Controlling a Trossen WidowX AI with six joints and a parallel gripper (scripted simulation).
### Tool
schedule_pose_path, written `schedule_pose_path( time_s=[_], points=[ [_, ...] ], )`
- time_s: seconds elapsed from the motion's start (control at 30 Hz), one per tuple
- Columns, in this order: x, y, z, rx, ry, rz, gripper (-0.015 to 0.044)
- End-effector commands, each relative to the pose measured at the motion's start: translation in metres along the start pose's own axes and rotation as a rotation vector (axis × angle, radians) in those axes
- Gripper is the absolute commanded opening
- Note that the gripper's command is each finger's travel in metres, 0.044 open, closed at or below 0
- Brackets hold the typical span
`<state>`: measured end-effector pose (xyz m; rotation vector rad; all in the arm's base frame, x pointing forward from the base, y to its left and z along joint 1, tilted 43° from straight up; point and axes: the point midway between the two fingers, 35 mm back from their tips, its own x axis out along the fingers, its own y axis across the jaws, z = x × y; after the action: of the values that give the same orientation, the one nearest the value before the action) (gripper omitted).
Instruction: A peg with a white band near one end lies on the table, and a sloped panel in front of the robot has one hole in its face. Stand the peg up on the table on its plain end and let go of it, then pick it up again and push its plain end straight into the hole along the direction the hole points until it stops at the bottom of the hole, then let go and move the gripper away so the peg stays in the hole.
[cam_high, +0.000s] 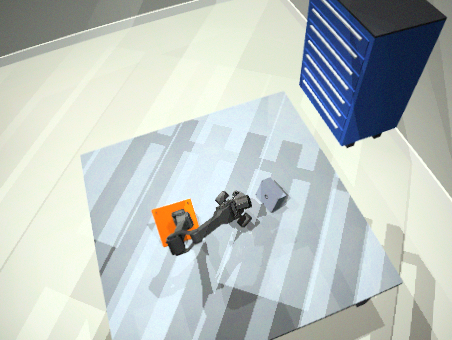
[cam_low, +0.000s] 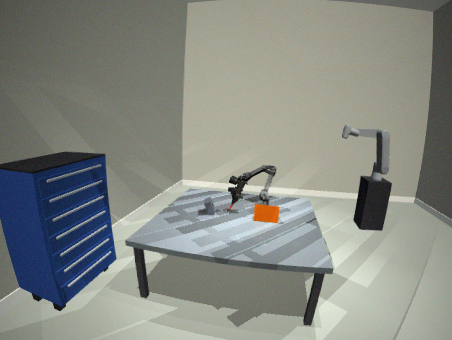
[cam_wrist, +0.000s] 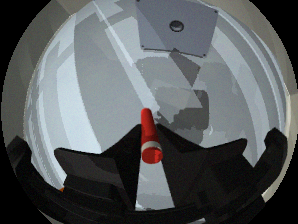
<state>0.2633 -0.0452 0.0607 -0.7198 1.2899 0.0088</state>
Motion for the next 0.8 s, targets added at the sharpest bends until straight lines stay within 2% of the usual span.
schedule_pose_path(
  time_s=[0.0,0.77],
  points=[
    [0.0016,0.0003,0.0021,-0.008,-0.038,0.001,0.0000],
    [0.0094,-0.0001,0.0120,-0.051,-0.205,-0.017,0.0000]
  ],
)
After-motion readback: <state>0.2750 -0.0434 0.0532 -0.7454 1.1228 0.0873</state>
